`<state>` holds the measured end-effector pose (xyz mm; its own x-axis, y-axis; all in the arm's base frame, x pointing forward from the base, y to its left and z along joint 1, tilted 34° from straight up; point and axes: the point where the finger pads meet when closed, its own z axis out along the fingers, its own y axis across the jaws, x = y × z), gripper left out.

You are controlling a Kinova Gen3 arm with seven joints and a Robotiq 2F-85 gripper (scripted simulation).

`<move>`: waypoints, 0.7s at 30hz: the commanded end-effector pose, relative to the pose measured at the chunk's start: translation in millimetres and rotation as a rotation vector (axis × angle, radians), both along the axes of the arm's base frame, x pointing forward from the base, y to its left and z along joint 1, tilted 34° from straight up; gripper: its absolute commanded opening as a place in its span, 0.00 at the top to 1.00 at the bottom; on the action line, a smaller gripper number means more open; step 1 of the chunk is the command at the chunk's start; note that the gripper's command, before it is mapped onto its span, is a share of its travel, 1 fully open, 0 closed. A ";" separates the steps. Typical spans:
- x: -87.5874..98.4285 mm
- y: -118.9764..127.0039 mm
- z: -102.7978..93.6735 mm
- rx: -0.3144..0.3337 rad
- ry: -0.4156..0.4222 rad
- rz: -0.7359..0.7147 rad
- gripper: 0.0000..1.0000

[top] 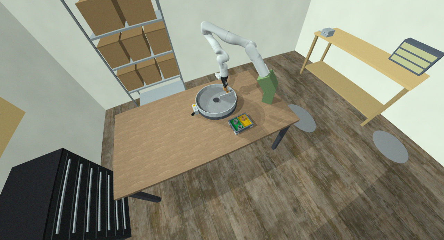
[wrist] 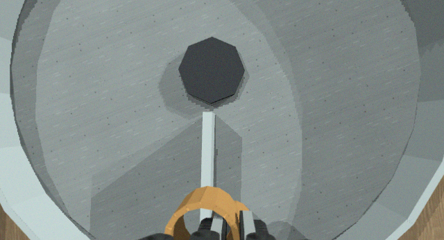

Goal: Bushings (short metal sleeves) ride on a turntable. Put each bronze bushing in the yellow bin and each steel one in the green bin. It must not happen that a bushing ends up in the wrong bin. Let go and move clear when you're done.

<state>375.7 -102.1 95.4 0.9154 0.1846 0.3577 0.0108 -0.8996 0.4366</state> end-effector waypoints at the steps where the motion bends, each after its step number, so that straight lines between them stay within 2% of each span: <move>1: -0.3 34.5 -18.1 0.052 -0.048 -0.063 1.00; 4: -0.3 34.5 -18.1 0.052 -0.048 -0.063 1.00; 7: -3.5 61.5 -31.9 0.104 -0.098 -0.170 1.00; 10: -3.8 63.6 -33.2 0.107 -0.100 -0.174 1.00; 12: -6.1 83.0 -43.3 0.144 -0.135 -0.248 1.00; 15: -6.1 83.0 -43.3 0.144 -0.135 -0.248 1.00; 18: -9.4 110.3 -57.3 0.197 -0.186 -0.357 1.00; 21: -10.8 121.8 -63.4 0.218 -0.204 -0.397 1.00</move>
<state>369.5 -4.7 46.4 0.8059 -0.2577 0.5330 -0.4228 -0.8807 0.2136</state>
